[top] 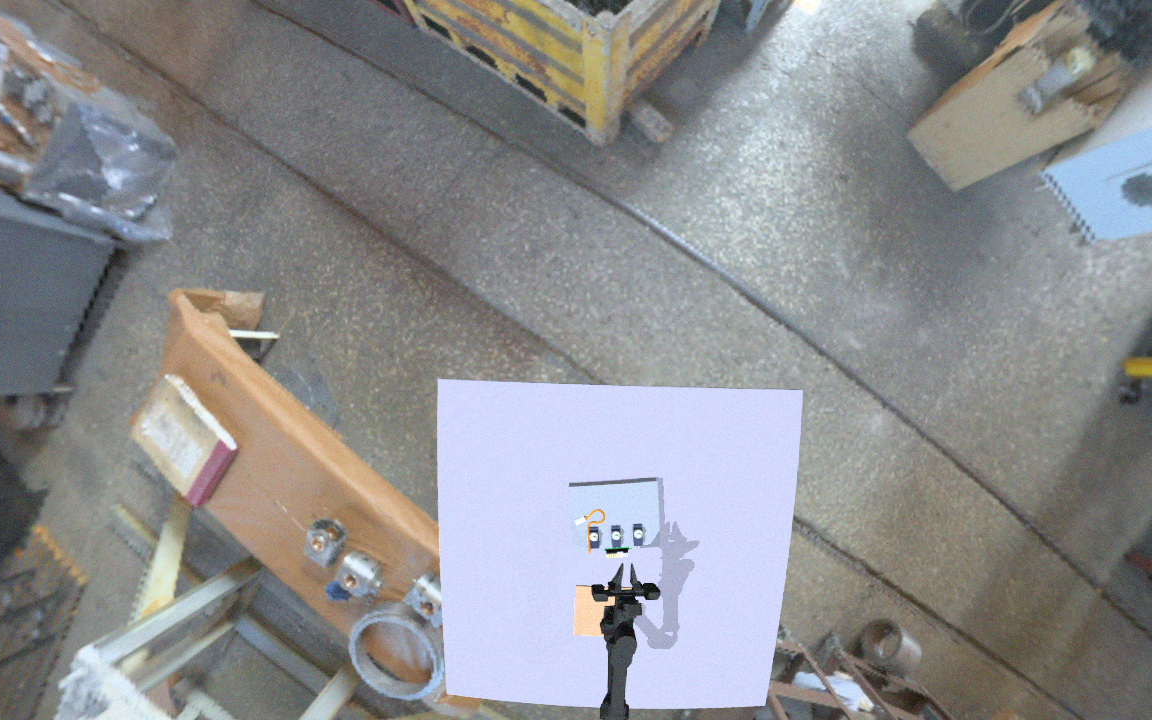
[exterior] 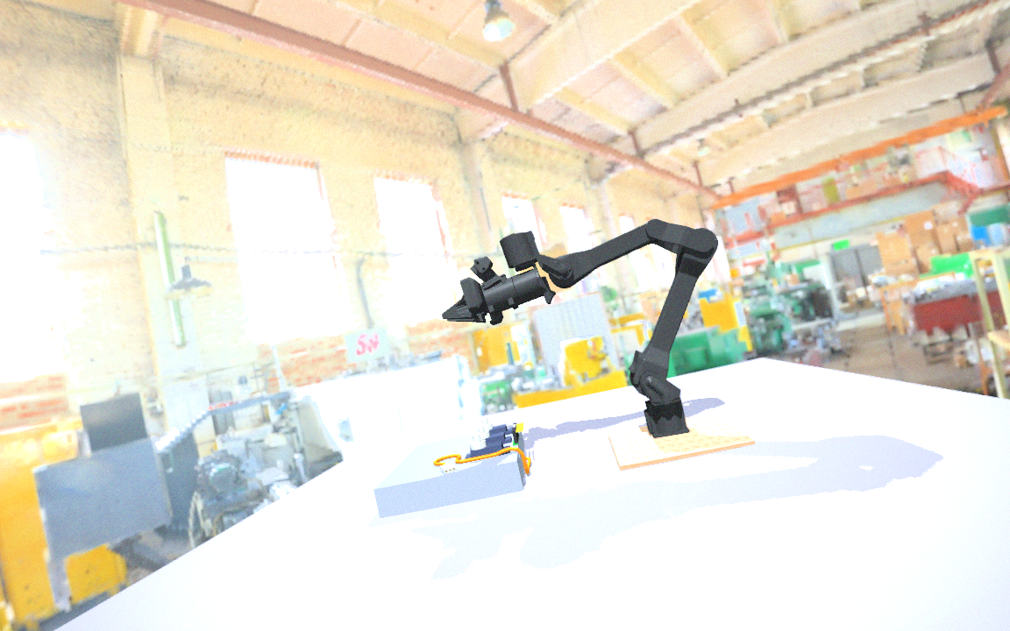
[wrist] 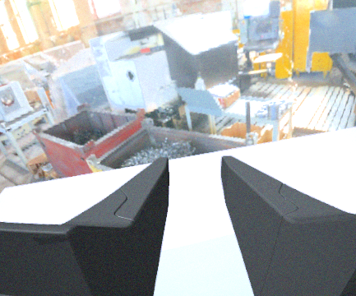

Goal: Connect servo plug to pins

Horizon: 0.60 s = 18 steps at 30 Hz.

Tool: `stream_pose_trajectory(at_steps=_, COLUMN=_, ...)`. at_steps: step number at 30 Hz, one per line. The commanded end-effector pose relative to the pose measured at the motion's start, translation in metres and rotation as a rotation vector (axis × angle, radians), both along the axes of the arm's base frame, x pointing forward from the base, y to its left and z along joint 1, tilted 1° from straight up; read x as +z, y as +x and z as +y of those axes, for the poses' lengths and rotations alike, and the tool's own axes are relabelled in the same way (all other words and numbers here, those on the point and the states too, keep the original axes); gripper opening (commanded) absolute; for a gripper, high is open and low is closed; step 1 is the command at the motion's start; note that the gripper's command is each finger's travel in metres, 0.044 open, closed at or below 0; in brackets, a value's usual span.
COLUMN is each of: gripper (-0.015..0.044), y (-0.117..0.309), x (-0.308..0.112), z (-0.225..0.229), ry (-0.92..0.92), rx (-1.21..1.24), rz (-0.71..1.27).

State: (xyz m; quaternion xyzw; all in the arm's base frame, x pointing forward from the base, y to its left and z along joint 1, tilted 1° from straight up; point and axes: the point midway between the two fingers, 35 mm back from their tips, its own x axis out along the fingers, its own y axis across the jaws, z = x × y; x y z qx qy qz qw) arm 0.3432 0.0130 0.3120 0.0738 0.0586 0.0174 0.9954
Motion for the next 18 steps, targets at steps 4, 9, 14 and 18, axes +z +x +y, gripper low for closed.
stream_pose_trajectory(at_steps=4, gripper=0.0115, y=0.023, x=-0.017, z=0.015, ry=0.136, rx=0.006, rz=0.176)
stream_pose_trajectory(at_steps=9, gripper=0.0115, y=0.037, x=-0.034, z=0.028, ry=0.232, rx=-0.003, rz=0.320)
stream_pose_trajectory(at_steps=14, gripper=0.0115, y=0.049, x=-0.052, z=0.042, ry=0.319, rx=-0.029, rz=0.464)
stream_pose_trajectory(at_steps=18, gripper=0.0115, y=0.056, x=-0.068, z=0.054, ry=0.384, rx=-0.062, rz=0.582)
